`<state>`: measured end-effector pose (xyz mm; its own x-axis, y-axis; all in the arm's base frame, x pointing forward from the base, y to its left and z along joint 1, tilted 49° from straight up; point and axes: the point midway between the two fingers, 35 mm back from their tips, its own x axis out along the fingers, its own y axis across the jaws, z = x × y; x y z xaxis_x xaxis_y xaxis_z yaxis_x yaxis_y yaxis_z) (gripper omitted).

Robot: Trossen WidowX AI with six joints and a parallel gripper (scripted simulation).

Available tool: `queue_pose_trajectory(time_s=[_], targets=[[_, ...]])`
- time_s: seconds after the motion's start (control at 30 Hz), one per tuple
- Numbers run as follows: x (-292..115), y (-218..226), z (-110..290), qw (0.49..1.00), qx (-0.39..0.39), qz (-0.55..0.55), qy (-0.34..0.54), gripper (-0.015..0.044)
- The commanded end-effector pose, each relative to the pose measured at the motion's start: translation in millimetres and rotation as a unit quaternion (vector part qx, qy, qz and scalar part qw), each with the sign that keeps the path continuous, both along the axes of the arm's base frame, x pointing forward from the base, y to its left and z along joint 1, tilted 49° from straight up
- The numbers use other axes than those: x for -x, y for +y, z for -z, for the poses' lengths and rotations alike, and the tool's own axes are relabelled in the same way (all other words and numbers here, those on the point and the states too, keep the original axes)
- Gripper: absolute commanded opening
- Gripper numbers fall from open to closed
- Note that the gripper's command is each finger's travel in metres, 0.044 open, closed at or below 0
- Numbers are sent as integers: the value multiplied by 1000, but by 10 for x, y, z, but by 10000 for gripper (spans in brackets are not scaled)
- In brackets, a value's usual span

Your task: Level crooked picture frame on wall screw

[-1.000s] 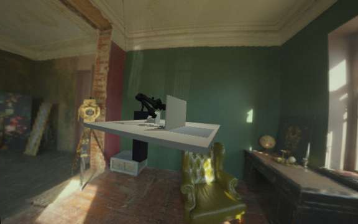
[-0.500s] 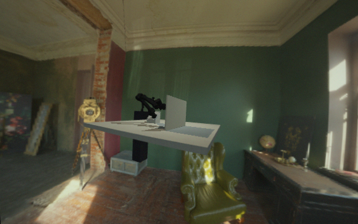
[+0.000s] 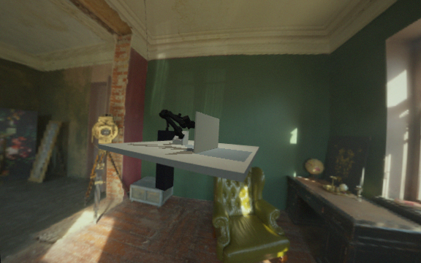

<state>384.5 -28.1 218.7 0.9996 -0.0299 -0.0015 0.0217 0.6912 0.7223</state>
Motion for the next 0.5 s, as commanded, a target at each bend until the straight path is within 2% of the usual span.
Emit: queue_pose_trajectory(time_s=[0.0, 0.47], targets=[[0, -2, 1, 1000, 13, 2, 1, 0], [0, 5, -4, 999, 50, 2, 2, 0]])
